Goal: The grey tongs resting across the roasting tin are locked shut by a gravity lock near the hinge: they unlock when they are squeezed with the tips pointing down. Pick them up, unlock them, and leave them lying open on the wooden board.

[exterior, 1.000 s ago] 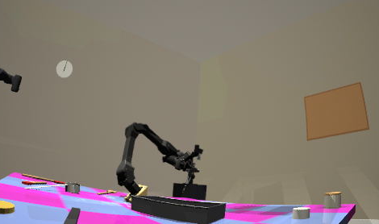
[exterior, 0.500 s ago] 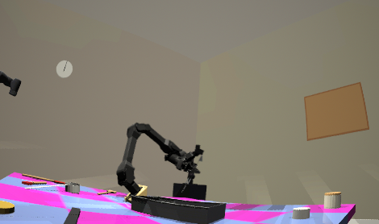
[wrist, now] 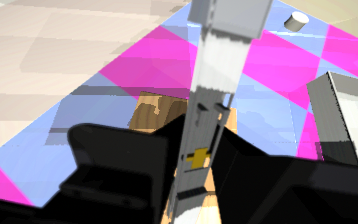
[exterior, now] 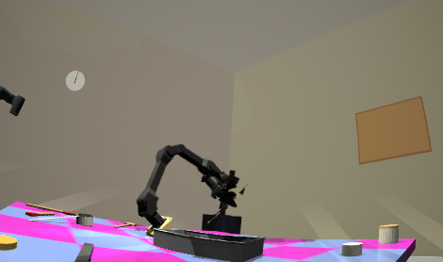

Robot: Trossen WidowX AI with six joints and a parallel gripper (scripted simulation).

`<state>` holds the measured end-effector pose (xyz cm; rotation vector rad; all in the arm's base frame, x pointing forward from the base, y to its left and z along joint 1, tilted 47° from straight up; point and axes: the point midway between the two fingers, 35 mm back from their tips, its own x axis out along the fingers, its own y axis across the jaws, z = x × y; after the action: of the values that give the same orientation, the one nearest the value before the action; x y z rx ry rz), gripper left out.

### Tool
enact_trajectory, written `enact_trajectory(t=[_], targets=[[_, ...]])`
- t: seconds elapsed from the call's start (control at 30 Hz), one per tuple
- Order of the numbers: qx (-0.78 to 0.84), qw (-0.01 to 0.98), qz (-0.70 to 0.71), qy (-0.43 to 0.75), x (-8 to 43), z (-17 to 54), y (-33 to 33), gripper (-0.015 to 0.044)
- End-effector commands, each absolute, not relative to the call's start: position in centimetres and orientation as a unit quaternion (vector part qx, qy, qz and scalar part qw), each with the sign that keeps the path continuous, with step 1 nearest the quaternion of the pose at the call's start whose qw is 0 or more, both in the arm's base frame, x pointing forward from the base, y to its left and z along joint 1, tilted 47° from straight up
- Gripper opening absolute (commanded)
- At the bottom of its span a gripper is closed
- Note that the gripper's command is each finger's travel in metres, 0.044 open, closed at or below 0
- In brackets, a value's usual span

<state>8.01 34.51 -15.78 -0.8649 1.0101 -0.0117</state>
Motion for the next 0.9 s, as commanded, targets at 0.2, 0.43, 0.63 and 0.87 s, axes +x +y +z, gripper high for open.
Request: enact_trajectory(t=[0.2,0.43,0.63,0.87], targets=[[-0.402,0.734,-0.043,0.545,8.56,-16.43,34.33,-0.0150],[-0.396,0.693,-0.070,0.598,8.80,-16.64,34.07,-0.0150],[-0.386,0.656,-0.093,0.642,8.95,-16.65,33.86,-0.0150],[-0.370,0.610,-0.119,0.691,9.08,-16.44,33.66,-0.0150]])
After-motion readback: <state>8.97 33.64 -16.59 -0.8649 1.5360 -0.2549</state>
